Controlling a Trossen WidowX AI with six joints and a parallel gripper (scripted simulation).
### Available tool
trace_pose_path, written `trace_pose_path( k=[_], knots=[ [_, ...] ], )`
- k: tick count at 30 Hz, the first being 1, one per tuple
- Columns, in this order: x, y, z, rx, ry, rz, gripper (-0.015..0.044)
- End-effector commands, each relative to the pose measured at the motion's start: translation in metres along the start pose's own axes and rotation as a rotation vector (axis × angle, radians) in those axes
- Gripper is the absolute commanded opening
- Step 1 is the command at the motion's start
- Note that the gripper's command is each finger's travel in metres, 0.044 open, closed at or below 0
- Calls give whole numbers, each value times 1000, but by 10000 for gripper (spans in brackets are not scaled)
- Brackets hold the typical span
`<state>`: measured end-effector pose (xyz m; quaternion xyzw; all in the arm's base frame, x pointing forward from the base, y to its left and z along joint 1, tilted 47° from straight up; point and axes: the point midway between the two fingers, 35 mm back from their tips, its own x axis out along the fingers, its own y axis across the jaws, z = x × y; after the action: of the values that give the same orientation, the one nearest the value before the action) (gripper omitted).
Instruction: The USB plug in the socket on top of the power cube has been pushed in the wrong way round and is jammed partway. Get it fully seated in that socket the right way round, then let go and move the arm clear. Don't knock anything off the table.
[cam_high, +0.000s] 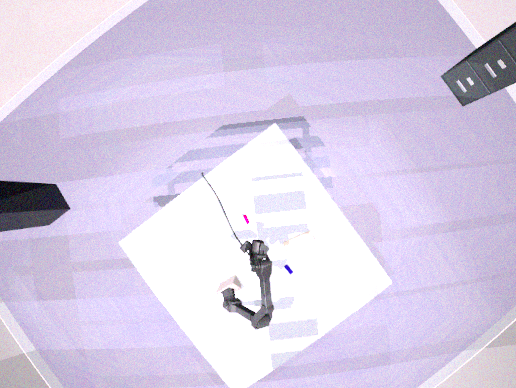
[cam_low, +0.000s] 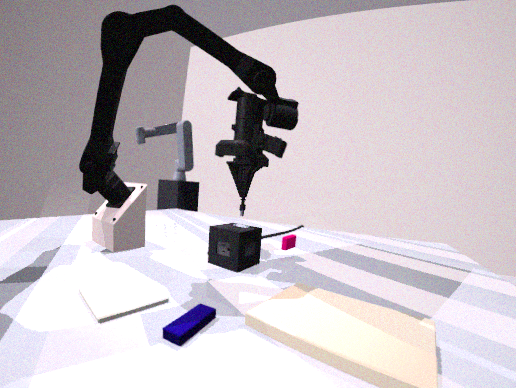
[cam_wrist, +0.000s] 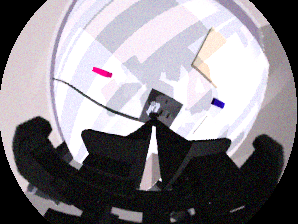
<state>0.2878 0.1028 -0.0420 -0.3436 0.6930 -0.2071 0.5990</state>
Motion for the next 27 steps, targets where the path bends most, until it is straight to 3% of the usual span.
trace_pose_path(
  k=[1, 27],
  knots=[
    [0, 0, 0, -96, -1, 1, 0],
    [0, 0, 0, -776, -2, 1, 0]
  ],
)
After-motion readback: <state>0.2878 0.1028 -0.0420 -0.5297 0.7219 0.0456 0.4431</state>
